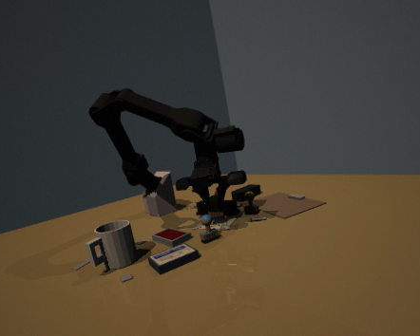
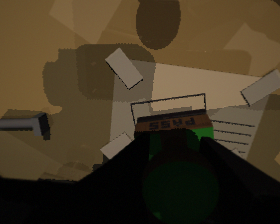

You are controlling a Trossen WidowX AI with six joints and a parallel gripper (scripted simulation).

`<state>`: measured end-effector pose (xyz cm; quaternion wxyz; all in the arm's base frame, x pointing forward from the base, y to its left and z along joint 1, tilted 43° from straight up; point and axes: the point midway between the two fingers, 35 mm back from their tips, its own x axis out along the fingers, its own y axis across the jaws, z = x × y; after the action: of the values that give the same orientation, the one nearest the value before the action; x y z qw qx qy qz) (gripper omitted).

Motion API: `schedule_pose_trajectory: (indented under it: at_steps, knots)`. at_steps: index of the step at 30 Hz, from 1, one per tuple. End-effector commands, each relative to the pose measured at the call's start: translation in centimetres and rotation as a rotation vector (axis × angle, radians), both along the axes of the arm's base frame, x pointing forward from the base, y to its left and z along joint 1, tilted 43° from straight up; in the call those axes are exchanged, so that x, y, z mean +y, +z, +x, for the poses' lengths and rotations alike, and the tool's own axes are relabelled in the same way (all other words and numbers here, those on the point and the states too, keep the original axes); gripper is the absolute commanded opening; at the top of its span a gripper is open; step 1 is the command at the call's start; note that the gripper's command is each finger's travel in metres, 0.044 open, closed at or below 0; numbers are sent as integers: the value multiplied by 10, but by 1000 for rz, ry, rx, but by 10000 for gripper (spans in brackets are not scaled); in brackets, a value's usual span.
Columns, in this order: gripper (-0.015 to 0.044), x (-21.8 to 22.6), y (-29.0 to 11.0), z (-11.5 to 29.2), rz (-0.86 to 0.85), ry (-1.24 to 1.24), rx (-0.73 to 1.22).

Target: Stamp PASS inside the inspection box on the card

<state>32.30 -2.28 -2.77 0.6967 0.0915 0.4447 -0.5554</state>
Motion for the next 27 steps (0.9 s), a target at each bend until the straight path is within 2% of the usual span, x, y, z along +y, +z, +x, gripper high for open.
schedule_pose_trajectory:
  at_steps: [1, 27]
  knots:
    - [0, 7, 6, 3, 5, -2, -9]
    - [0, 35, 37, 2, 5, -2, -9]
